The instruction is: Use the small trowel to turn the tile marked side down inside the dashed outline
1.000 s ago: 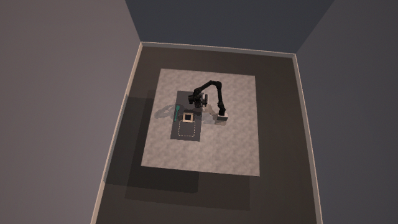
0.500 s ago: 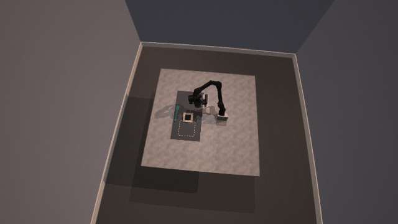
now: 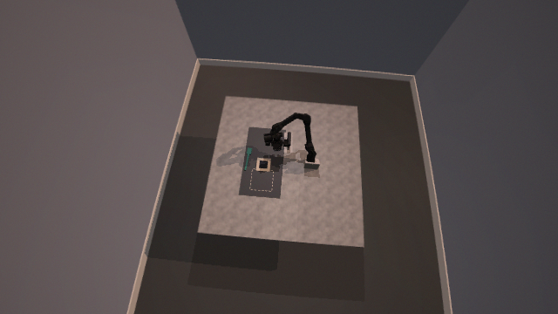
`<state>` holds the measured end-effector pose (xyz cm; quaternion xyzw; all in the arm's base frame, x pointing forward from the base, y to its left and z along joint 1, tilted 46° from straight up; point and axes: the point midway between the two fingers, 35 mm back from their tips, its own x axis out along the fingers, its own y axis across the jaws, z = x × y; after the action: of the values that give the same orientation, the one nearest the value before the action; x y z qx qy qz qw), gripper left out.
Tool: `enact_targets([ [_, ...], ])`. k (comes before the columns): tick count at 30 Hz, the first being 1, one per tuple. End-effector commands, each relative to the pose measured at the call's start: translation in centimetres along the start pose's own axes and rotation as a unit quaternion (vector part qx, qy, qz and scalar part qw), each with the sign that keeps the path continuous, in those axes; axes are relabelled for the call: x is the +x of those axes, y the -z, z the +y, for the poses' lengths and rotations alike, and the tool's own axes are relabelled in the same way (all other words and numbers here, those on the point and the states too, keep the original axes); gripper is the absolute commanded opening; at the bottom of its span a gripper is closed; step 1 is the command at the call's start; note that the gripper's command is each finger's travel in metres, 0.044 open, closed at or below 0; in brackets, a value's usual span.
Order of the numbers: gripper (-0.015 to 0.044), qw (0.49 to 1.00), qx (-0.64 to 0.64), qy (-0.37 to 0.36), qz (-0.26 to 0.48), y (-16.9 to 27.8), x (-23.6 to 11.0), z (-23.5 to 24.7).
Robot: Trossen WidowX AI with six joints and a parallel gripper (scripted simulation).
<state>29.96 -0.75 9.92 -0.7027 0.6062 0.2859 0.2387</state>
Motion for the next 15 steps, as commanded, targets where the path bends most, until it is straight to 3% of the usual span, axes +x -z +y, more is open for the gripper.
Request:
enact_targets([
  [1, 0.01, 1.0, 0.0, 0.0, 0.0, 0.0, 0.0, 0.0],
  [3, 0.01, 1.0, 0.0, 0.0, 0.0, 0.0, 0.0, 0.0],
  [7, 0.0, 1.0, 0.0, 0.0, 0.0, 0.0, 0.0, 0.0],
  [15, 0.0, 1.0, 0.0, 0.0, 0.0, 0.0, 0.0, 0.0],
])
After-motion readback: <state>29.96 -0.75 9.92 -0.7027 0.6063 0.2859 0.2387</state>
